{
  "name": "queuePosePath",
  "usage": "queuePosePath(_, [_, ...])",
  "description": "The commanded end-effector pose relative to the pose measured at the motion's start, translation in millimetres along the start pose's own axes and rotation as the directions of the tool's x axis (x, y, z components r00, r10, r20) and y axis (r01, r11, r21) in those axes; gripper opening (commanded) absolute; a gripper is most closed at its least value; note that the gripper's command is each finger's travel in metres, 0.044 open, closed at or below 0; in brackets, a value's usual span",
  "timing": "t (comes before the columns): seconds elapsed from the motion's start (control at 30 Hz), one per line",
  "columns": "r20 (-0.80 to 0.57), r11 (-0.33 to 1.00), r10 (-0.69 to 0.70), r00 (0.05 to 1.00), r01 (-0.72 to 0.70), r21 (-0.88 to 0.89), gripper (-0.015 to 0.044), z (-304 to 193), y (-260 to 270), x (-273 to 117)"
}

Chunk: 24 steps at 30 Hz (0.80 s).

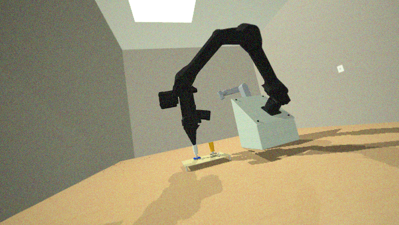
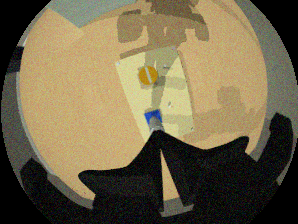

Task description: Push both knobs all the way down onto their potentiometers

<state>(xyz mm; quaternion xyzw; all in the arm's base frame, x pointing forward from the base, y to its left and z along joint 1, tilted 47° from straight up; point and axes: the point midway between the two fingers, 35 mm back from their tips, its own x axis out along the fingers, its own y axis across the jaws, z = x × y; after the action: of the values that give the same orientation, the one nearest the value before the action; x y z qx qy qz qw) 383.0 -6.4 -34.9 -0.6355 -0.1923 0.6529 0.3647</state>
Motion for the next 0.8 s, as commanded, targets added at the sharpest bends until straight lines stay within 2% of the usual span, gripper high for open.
queuePosePath(0.0, [0.004,1.000,-0.001,1.000,0.001,-0.007,0.0000,-0.5,-1.7,5.2])
queuePosePath(0.77, [0.004,1.000,-0.001,1.000,0.002,-0.007,0.0000,-0.4,-1.8,8.1])
